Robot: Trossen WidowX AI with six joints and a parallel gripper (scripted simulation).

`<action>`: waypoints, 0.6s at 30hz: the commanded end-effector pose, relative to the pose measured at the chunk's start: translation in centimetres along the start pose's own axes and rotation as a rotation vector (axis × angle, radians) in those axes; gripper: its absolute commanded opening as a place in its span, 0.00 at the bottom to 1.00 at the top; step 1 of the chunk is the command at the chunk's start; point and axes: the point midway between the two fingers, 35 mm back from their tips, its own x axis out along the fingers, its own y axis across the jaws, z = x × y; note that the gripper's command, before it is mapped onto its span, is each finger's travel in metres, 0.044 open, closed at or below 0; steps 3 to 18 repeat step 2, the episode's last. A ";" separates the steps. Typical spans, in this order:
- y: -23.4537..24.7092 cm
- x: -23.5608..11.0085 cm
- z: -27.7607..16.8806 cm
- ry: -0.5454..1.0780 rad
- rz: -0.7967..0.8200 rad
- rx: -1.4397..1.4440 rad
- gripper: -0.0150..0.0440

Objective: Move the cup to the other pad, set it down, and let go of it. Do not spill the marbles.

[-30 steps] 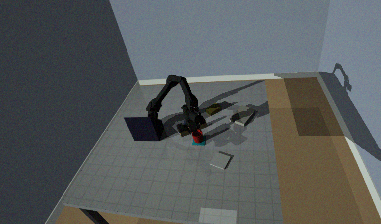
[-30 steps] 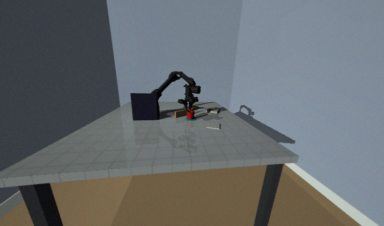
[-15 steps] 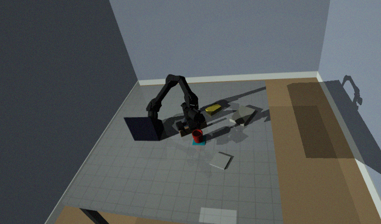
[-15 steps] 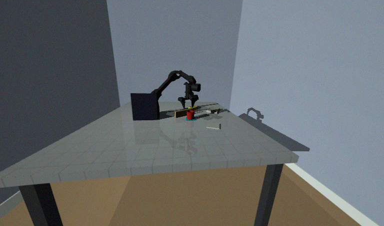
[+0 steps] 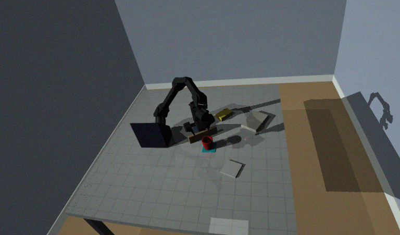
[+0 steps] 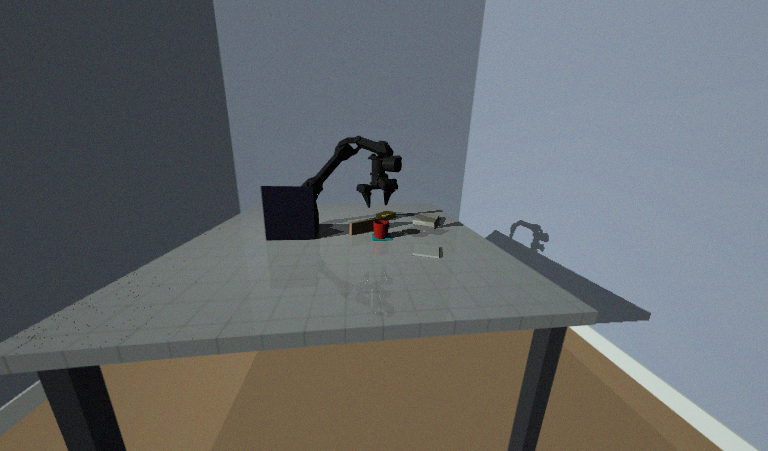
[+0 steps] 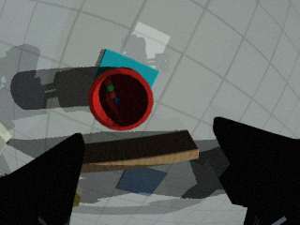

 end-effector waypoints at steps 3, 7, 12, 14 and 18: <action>0.0 0.1 0.0 0.000 0.000 0.000 1.00; 0.0 0.1 0.0 0.000 0.000 0.000 1.00; 0.0 0.1 0.0 0.000 0.000 0.000 1.00; 0.0 0.1 0.0 0.000 0.000 0.000 1.00; 0.0 0.1 0.0 0.000 0.000 0.000 1.00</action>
